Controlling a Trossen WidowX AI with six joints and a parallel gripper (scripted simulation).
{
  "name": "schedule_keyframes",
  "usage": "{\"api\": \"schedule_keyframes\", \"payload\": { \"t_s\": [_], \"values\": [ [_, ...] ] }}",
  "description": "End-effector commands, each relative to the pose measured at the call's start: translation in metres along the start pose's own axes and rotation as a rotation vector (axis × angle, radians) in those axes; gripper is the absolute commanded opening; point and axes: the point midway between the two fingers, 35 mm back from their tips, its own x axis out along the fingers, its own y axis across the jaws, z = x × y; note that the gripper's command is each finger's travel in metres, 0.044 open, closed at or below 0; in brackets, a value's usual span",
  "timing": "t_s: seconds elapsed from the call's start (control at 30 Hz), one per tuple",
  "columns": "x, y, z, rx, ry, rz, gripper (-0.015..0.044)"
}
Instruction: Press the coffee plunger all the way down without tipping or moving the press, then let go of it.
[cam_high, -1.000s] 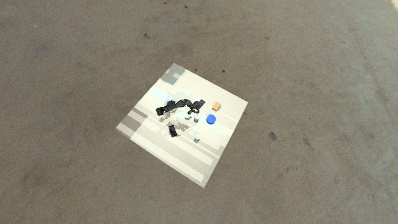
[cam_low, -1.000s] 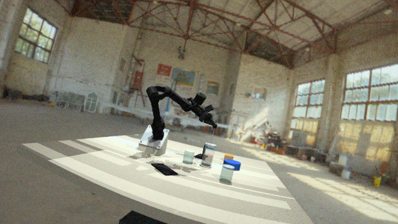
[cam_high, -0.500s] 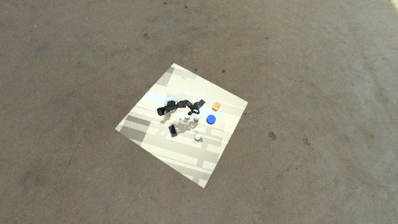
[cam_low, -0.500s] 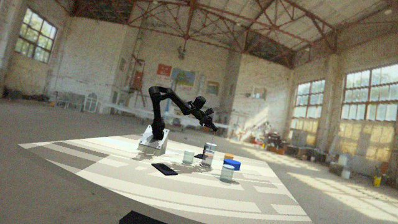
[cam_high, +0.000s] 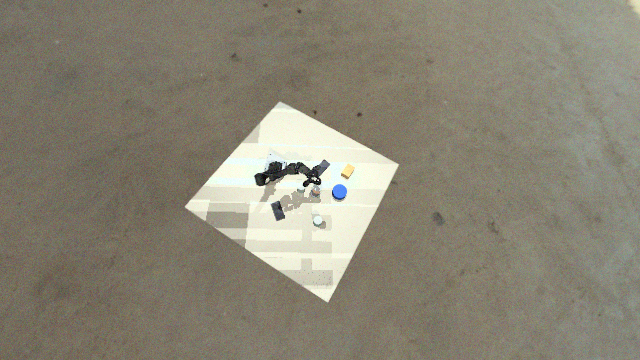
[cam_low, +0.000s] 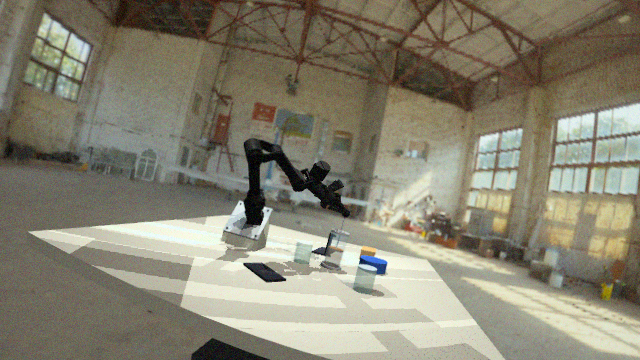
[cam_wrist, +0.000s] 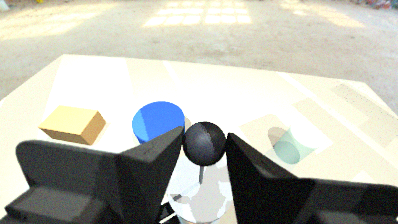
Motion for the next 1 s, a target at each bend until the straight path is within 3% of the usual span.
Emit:
{"api": "schedule_keyframes", "payload": {
  "t_s": [0.0, 0.97],
  "values": [
    [0.008, 0.001, -0.019, -0.024, 0.033, 0.001, 0.0125],
    [0.027, 0.0, -0.038, -0.028, 0.025, -0.006, 0.0125]
  ]
}}
